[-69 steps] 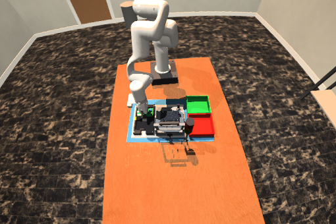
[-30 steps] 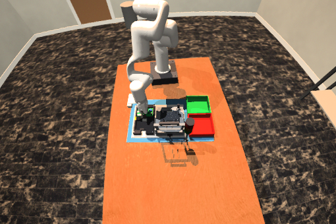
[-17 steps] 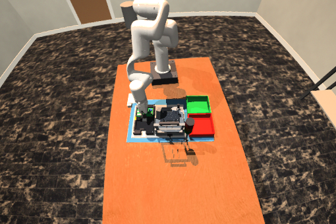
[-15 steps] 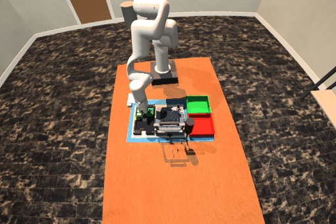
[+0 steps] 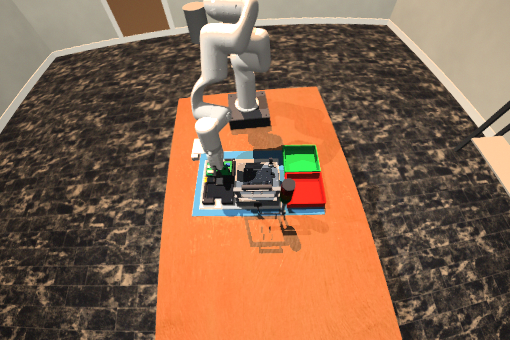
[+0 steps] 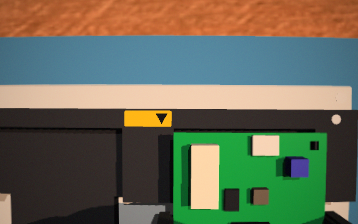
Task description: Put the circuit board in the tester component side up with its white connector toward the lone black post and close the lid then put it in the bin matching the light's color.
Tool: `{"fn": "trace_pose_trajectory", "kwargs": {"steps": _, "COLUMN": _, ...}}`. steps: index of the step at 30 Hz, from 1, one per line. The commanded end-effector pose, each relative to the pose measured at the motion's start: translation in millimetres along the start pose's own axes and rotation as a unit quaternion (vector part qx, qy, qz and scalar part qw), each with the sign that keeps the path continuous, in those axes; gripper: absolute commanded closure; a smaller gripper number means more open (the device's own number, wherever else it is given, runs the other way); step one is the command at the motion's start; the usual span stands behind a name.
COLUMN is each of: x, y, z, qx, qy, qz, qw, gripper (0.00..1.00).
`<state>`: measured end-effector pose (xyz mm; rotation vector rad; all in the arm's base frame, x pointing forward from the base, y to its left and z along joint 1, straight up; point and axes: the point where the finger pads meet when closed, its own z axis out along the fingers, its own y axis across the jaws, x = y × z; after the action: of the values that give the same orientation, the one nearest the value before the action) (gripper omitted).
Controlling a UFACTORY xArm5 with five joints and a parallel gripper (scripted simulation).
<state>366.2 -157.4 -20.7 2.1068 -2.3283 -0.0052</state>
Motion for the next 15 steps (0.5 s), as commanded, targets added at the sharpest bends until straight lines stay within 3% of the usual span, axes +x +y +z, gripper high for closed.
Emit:
{"fn": "trace_pose_trajectory", "kwargs": {"steps": 1, "x": 0.4, "y": -1.1, "z": -4.4, "qx": 0.001, "qy": 0.0, "qz": 0.0, "qw": 1.0, "gripper": 0.21}}
{"fn": "trace_pose_trajectory", "kwargs": {"steps": 15, "x": 0.4, "y": -1.1, "z": -8.3, "qx": 0.001, "qy": 0.0, "qz": 0.0, "qw": 1.0, "gripper": 0.21}}
